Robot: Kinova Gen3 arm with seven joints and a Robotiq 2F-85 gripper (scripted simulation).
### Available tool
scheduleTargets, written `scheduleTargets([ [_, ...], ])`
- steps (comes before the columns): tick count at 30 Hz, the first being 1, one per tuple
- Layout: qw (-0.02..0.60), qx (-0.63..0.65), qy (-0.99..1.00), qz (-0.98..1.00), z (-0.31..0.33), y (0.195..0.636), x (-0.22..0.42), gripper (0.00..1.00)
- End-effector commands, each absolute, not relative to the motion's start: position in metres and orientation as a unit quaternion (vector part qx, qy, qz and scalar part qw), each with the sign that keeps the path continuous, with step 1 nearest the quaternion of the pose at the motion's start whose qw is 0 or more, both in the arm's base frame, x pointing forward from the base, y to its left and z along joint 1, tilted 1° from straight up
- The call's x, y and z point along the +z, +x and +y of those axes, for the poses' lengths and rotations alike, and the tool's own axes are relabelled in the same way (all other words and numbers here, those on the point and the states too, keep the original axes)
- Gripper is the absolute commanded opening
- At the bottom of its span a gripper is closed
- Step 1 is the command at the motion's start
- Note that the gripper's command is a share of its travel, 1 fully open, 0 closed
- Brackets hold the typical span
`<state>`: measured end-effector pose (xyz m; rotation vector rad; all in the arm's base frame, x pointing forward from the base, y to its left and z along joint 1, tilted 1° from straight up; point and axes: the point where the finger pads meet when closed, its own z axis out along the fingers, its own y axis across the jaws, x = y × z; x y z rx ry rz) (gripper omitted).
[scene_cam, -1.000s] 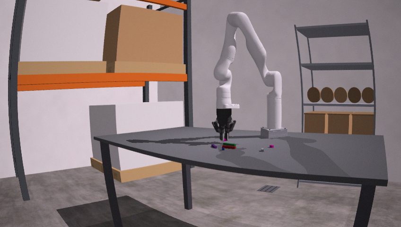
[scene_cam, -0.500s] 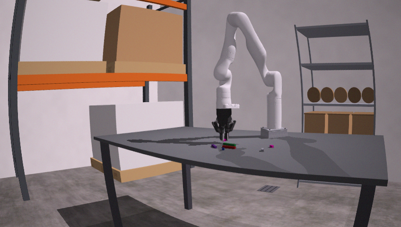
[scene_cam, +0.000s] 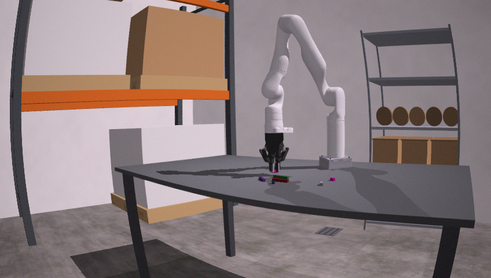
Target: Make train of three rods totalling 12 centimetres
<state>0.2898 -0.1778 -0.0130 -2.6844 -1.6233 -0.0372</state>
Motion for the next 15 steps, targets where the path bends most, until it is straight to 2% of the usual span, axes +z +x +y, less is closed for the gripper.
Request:
scheduleTargets([
  [1,0.003,-0.013,-0.860,-0.510,-0.1774,0.2908,-0.0131,0.15],
  [15,0.000,-0.012,-0.857,-0.516,-0.1793,0.2910,-0.0180,0.15],
])
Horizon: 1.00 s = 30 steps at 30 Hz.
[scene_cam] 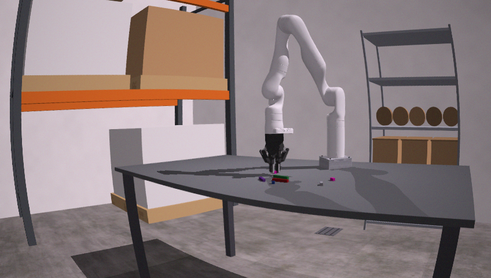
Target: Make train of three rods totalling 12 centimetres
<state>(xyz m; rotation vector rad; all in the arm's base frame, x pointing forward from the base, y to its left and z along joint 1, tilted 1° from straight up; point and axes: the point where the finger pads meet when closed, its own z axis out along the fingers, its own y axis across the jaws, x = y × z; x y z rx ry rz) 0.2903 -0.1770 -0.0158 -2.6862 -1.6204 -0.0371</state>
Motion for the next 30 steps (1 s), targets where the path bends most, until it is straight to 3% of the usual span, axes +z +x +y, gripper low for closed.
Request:
scheduleTargets([
  [1,0.000,-0.012,-0.857,-0.516,-0.1793,0.2911,-0.0189,0.15],
  [30,0.004,-0.013,-0.856,-0.516,-0.1765,0.2907,-0.0249,0.15],
])
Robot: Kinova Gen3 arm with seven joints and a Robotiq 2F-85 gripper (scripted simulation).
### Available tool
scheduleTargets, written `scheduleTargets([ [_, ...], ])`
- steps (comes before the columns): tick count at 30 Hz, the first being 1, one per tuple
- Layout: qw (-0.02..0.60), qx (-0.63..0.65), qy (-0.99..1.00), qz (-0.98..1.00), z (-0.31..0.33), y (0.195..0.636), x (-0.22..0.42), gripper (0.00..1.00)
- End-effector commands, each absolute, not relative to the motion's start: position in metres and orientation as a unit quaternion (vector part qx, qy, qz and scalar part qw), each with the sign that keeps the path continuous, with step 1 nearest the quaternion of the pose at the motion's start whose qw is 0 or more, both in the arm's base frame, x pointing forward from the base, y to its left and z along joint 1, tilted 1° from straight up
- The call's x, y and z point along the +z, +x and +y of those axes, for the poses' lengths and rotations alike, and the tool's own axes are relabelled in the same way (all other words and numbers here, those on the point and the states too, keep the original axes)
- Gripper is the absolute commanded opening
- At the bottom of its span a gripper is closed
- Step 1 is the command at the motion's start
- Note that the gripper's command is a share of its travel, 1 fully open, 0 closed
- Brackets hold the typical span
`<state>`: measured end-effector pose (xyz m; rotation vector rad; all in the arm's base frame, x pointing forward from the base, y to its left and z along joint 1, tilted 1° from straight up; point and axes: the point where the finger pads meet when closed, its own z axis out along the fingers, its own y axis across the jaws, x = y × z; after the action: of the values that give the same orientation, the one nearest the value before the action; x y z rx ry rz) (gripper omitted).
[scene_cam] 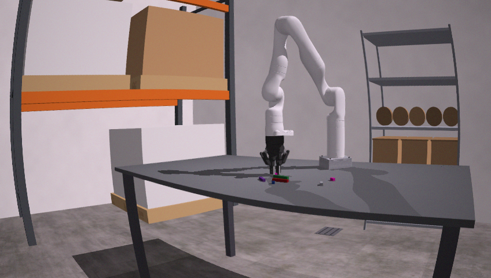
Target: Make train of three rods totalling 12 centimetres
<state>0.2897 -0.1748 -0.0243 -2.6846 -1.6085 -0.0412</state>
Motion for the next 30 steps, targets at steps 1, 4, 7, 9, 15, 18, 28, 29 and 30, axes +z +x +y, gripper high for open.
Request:
scheduleTargets([
  [1,0.004,-0.013,-0.856,-0.516,-0.1765,0.2907,-0.0249,0.15],
  [4,0.004,-0.013,-0.856,-0.516,-0.1765,0.2907,-0.0249,0.15],
  [7,0.004,-0.013,-0.856,-0.516,-0.1765,0.2907,-0.0249,0.15],
  [9,0.004,-0.013,-0.856,-0.516,-0.1765,0.2907,-0.0249,0.15],
  [15,0.004,-0.013,-0.856,-0.516,-0.1765,0.2907,-0.0249,0.15],
  [18,0.004,-0.013,-0.856,-0.516,-0.1765,0.2907,-0.0249,0.15],
  [28,0.004,-0.013,-0.856,-0.516,-0.1765,0.2907,-0.0249,0.27],
  [29,0.004,-0.013,-0.856,-0.516,-0.1765,0.2907,-0.0249,0.27],
  [30,0.004,-0.013,-0.856,-0.516,-0.1765,0.2907,-0.0249,0.31],
])
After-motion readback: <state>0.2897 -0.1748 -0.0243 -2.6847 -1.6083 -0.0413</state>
